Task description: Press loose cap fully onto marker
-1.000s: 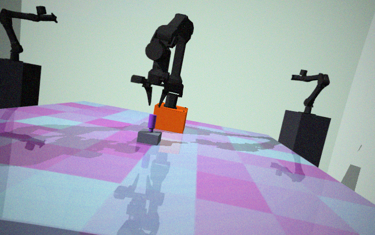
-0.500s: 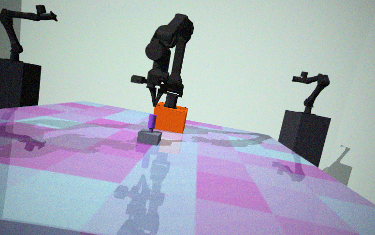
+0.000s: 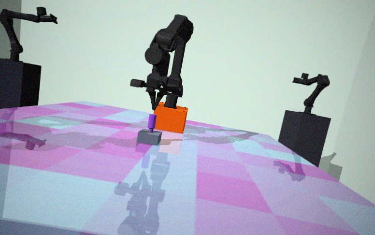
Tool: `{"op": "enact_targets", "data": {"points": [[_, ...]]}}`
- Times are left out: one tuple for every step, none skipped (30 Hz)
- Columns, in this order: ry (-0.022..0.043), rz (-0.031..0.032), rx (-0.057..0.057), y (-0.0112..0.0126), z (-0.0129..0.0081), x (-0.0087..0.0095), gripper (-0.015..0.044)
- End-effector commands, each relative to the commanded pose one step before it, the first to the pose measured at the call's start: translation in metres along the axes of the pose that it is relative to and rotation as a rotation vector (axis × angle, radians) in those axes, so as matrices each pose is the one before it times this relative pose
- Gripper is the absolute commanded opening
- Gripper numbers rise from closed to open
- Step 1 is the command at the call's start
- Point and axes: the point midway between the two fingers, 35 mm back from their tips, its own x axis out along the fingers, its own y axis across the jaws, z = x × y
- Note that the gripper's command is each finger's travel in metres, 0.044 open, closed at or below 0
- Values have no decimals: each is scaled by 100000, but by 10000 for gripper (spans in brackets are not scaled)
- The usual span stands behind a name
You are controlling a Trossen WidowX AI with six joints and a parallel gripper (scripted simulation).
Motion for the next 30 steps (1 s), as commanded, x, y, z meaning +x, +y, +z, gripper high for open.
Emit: {"op": "enact_targets", "data": {"points": [[39, 407, 601, 60, 13, 720, 0], [1, 1, 0, 0, -1, 142, 0], [1, 1, 0, 0, -1, 142, 0], [1, 1, 0, 0, -1, 142, 0], [1, 1, 0, 0, -1, 142, 0], [1, 1, 0, 0, -1, 142, 0], [1, 1, 0, 0, -1, 142, 0], [1, 1, 0, 0, -1, 141, 0], [1, 1, 0, 0, -1, 141, 0], [1, 1, 0, 0, -1, 141, 0], [1, 1, 0, 0, -1, 142, 0], [1, 1, 0, 0, -1, 156, 0], [1, 1, 0, 0, -2, 161, 0], [0, 1, 0, 3, 4, 131, 0], [-2, 1, 0, 9, 27, 58, 0], [-4, 2, 0, 14, 42, 16, 0], [-6, 2, 0, 15, 57, 6, 0], [-6, 2, 0, 15, 67, 5, 0], [-8, 2, 0, 18, 80, 6, 0], [-6, 2, 0, 15, 65, 5, 0], [-961, -150, -621, -49, -74, -481, 0], [0, 0, 0, 0, 0, 0, 0], [0, 0, 0, 0, 0, 0, 0], [0, 0, 0, 0, 0, 0, 0], [0, 0, 0, 0, 0, 0, 0], [0, 0, 0, 0, 0, 0, 0], [10, -1, 1, -7, 50, -284, 0], [32, -3, 3, -18, 130, -859, 0], [61, -3, 5, -21, 151, -1454, 0], [87, -2, 6, -11, 70, -1800, 0]]}}
